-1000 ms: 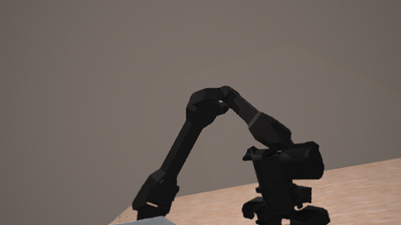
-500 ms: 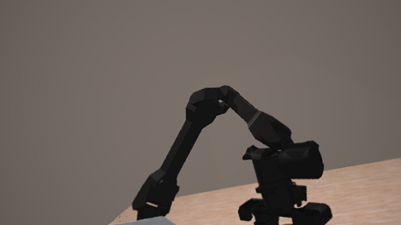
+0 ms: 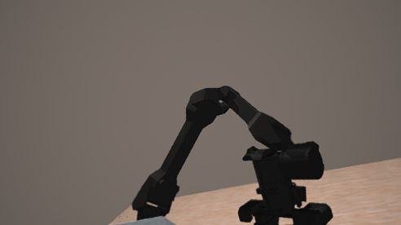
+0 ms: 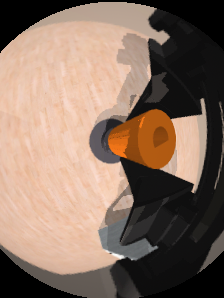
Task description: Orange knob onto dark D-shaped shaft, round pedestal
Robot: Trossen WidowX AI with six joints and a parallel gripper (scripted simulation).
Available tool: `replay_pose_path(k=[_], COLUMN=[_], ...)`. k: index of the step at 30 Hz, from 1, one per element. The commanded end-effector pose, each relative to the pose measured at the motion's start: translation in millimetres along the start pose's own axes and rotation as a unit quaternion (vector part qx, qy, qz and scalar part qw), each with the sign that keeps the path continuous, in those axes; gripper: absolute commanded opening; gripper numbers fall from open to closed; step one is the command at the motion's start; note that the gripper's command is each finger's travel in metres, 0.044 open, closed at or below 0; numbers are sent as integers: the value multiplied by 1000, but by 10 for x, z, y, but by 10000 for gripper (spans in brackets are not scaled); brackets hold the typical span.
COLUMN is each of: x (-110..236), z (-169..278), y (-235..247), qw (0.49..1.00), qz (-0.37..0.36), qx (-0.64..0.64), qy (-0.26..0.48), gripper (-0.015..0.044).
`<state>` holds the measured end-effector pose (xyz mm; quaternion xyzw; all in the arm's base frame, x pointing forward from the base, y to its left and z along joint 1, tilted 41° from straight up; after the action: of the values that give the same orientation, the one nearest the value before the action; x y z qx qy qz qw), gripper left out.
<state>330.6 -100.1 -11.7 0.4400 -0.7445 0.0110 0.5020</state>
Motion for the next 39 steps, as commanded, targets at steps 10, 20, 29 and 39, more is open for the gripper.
replay_pose_path(k=[10,20,29,39], x=[-11,44,3,-5], z=[8,12,-7,12], y=[8,2,-18,6], qw=[1000,1000,994,994], qz=[-1,-1,0,-1], qx=[2,30,107,107], qy=[-1,0,-1,-1], gripper=[0,0,0,0])
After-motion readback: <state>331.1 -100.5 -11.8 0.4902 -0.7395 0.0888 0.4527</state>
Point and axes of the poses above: the point midway between the two fingers, 35 mm back from their tips, its own x axis back along the fingers, its own y axis across the jaws, z = x × y, the point moved 4 cm from there along x, back along the fingers, and after that the axes turned 15 degrees about -x, right-handed, at the moved point
